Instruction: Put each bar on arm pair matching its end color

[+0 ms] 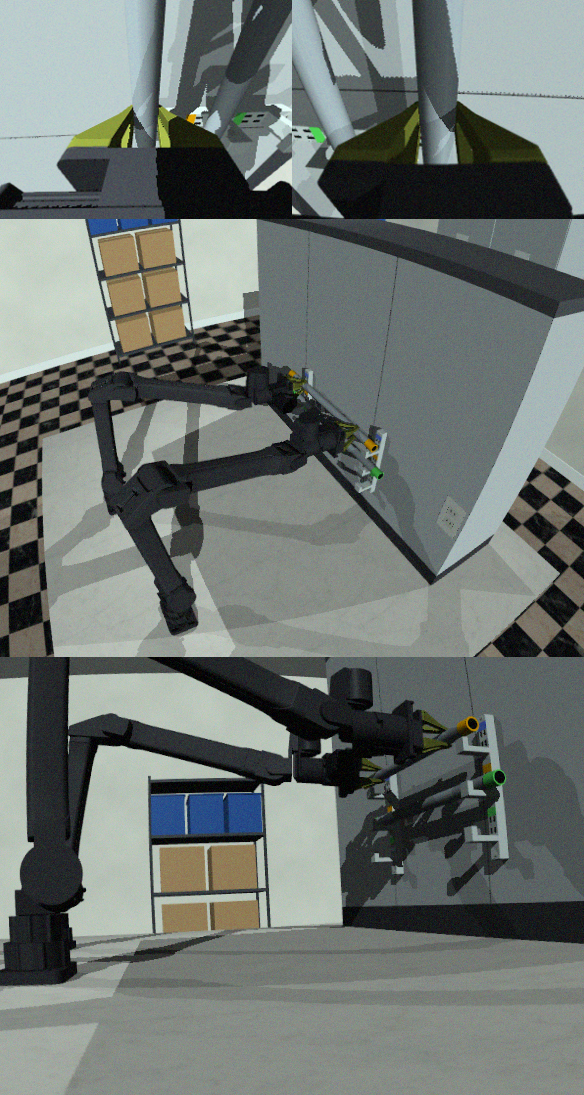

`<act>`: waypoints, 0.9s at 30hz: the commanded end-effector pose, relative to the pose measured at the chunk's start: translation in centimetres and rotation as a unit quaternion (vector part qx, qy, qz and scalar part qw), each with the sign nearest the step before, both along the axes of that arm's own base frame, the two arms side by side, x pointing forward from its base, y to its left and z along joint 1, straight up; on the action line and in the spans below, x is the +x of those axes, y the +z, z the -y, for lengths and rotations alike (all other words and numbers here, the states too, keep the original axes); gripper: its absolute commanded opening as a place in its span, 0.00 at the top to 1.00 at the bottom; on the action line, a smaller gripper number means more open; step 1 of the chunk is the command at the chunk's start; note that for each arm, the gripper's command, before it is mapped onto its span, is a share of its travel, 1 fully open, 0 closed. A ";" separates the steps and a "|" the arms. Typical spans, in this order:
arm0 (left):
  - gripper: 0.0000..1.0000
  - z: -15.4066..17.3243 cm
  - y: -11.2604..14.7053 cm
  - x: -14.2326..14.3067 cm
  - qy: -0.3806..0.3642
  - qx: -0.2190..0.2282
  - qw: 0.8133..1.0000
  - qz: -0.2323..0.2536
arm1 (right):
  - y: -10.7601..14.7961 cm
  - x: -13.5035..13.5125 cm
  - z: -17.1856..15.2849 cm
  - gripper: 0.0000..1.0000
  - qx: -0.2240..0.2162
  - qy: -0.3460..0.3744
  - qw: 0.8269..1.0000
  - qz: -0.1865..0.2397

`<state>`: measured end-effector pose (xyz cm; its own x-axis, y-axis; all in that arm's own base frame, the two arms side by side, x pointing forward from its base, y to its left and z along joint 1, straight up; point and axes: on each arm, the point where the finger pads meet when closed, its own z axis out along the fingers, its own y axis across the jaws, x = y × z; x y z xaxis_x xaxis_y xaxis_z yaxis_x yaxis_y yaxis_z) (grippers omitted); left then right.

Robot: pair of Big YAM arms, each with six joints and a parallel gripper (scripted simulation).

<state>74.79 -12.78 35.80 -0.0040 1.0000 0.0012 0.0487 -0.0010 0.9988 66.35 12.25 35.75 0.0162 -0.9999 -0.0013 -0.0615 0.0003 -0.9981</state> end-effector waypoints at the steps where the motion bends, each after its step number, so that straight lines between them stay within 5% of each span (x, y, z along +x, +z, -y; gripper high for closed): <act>1: 1.00 -0.3 4.6 1.5 0.002 -0.006 0.999 0.036 | 5.8 1.7 0.4 1.00 0.014 -0.005 0.999 0.050; 27: 1.00 -0.4 4.4 3.1 0.002 -0.006 0.999 0.036 | 5.6 3.4 0.4 1.00 0.014 -0.005 0.999 0.050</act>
